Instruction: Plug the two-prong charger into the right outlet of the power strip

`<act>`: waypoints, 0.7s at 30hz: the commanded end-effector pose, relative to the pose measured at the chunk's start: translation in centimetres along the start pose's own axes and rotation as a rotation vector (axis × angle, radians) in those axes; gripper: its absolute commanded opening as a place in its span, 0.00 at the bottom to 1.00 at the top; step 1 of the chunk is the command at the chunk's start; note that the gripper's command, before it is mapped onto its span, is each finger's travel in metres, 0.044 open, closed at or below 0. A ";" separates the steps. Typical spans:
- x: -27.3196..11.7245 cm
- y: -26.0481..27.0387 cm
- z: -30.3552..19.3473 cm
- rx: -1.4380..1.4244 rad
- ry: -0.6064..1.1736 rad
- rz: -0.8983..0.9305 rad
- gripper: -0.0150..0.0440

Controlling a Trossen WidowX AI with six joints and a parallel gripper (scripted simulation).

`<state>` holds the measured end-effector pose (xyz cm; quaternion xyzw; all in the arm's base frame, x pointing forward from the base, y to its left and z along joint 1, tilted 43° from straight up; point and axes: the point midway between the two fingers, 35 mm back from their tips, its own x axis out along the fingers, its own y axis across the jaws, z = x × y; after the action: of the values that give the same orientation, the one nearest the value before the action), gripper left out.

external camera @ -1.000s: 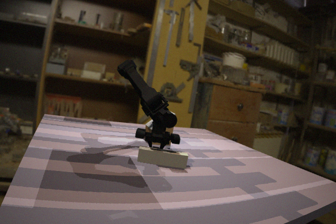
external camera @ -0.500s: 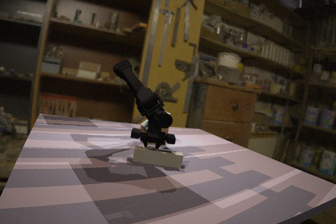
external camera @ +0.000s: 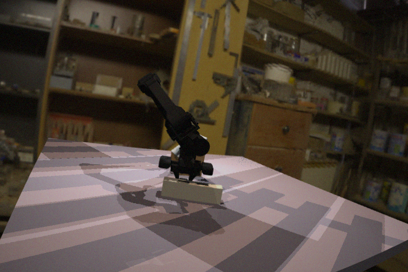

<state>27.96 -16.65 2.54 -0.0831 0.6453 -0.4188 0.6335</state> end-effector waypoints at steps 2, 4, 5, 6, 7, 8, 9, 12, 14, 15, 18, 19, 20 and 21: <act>-0.5 0.0 1.2 0.021 -0.036 0.004 0.25; -0.5 0.0 1.2 0.021 -0.036 0.004 0.25; -0.5 0.0 1.2 0.021 -0.036 0.004 0.25; -0.5 0.0 1.1 0.021 -0.036 0.004 0.25; -0.5 0.0 1.1 0.021 -0.036 0.004 0.25; -0.5 0.0 1.1 0.021 -0.036 0.004 0.25; -0.5 0.0 1.1 0.021 -0.036 0.004 0.25; -0.5 0.0 1.1 0.021 -0.036 0.004 0.25; -0.5 0.0 1.0 0.021 -0.036 0.004 0.25; -0.5 0.0 1.0 0.021 -0.036 0.004 0.25; -0.5 0.0 1.0 0.021 -0.036 0.004 0.25; -0.5 0.0 1.0 0.021 -0.036 0.004 0.25; -0.5 0.0 1.0 0.021 -0.036 0.004 0.25; -0.5 0.0 1.0 0.021 -0.036 0.004 0.25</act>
<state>27.97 -16.65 2.58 -0.0828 0.6447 -0.4190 0.6340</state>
